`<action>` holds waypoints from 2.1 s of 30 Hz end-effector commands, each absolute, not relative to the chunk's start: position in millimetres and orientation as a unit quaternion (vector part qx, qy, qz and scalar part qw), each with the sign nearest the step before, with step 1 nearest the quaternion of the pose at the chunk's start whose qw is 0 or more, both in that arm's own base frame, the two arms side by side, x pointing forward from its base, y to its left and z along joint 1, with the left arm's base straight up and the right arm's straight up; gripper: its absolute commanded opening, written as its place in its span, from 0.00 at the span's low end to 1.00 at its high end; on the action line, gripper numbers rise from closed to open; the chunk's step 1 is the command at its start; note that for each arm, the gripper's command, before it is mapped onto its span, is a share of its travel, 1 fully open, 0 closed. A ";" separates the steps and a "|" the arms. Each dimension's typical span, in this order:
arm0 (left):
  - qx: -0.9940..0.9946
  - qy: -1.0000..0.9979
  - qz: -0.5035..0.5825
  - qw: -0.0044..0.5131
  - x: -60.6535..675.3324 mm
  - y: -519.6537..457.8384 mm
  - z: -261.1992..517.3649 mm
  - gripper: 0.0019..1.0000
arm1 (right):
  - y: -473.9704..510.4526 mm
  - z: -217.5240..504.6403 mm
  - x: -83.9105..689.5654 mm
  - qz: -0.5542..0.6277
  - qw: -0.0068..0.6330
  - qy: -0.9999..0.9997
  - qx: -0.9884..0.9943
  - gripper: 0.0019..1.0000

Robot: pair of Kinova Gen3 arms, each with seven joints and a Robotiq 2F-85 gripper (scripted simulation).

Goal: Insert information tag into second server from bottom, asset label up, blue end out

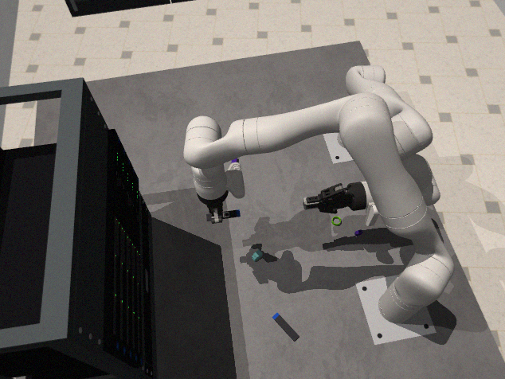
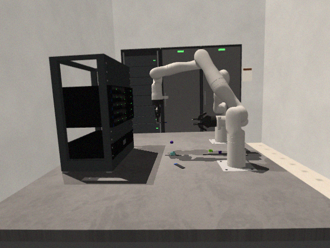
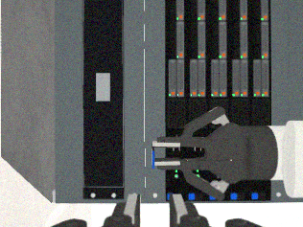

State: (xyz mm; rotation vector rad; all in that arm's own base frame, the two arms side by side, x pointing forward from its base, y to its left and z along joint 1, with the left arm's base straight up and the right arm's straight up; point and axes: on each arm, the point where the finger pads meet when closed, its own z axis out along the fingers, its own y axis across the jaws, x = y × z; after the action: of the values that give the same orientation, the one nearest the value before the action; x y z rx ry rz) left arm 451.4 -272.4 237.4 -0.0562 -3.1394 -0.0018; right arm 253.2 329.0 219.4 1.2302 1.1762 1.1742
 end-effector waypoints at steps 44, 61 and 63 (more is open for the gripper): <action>-0.018 -1.000 0.000 0.000 451.6 -272.5 238.3 0.19 | 324.4 219.5 356.8 0.488 0.511 0.489 0.512 0.26; -0.018 -1.000 0.000 0.000 451.6 -272.5 238.3 0.19 | 323.2 219.7 383.7 0.489 0.511 0.488 0.512 0.26; -0.018 -1.000 0.000 0.000 451.6 -272.5 238.3 0.19 | 323.1 219.7 387.0 0.489 0.511 0.488 0.512 0.26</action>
State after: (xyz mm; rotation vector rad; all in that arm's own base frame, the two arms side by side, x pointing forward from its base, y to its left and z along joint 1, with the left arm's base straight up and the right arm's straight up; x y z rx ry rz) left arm 451.4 -272.4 237.4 -0.0562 -3.1394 -0.0018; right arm 383.3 323.1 219.0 1.2323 1.1769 1.1748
